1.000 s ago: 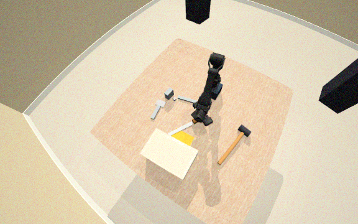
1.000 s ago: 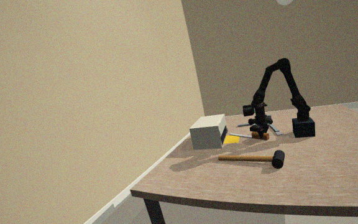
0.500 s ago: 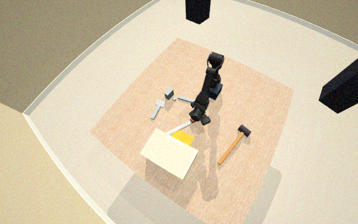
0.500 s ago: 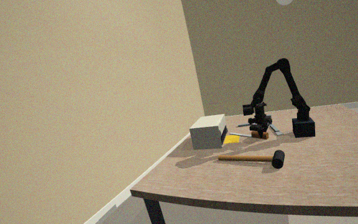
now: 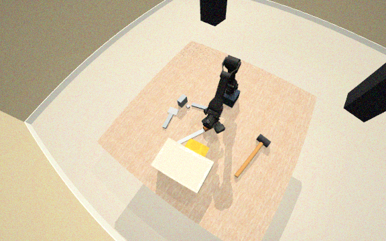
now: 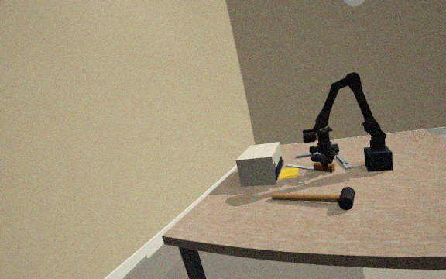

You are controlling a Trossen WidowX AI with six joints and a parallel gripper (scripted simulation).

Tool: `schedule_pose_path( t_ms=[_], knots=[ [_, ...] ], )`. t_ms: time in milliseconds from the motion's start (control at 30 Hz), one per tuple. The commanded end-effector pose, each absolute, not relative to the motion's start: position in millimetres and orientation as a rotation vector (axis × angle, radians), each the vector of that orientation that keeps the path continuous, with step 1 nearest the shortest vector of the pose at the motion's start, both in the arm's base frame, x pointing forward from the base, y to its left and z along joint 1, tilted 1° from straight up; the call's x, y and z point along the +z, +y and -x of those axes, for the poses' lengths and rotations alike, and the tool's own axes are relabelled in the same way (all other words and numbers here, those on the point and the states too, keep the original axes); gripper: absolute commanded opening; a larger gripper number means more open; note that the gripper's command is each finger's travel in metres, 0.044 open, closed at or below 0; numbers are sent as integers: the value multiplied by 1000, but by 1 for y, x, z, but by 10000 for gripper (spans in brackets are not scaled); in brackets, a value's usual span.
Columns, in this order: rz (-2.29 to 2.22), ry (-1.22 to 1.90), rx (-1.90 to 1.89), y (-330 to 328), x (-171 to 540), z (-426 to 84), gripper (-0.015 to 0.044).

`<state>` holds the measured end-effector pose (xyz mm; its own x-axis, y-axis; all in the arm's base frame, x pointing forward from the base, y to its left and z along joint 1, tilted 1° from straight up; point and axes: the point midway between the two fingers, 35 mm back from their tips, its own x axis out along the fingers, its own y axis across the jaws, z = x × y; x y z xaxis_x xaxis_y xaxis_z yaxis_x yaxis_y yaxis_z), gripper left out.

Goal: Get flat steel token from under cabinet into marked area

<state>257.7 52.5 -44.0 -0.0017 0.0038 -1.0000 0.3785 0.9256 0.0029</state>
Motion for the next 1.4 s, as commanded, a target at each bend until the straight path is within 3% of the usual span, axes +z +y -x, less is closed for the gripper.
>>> schedule_pose_path(
  t_ms=[0, 1367],
  knots=[
    [-307, 1550, -304, 47, -44, -258, 0],
    [-305, 1549, -307, 5, -44, -260, 0]
  ],
)
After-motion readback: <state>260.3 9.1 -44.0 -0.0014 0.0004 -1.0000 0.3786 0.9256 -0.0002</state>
